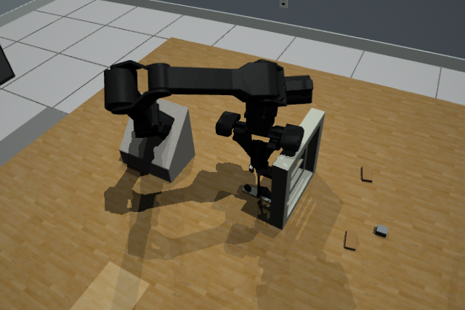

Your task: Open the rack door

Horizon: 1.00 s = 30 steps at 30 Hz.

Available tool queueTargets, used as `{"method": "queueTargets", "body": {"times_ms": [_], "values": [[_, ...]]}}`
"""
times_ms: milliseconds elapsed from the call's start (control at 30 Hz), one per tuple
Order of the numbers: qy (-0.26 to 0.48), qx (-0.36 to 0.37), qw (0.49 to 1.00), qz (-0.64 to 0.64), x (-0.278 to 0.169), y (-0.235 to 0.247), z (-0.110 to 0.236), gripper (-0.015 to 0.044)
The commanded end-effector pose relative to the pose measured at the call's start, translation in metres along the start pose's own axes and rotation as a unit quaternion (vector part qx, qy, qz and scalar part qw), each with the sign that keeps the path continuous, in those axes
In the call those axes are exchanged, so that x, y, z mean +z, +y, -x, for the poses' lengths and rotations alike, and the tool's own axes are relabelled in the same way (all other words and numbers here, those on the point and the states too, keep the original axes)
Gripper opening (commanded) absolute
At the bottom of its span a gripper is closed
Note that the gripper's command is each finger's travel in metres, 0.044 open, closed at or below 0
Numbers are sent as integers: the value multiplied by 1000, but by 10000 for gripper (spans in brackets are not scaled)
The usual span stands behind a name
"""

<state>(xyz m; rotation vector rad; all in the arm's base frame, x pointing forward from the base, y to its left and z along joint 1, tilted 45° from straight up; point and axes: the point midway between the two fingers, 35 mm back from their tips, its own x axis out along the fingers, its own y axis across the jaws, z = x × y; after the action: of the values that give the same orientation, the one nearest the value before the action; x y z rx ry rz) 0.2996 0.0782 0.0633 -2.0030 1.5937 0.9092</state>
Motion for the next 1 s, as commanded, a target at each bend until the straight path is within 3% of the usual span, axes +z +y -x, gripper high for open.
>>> {"method": "queueTargets", "body": {"times_ms": [0,400,967], "values": [[1,0,1000,3,0,0,0,109],[1,0,1000,3,0,0,0,29],[1,0,993,-117,6,9,0,27]]}}
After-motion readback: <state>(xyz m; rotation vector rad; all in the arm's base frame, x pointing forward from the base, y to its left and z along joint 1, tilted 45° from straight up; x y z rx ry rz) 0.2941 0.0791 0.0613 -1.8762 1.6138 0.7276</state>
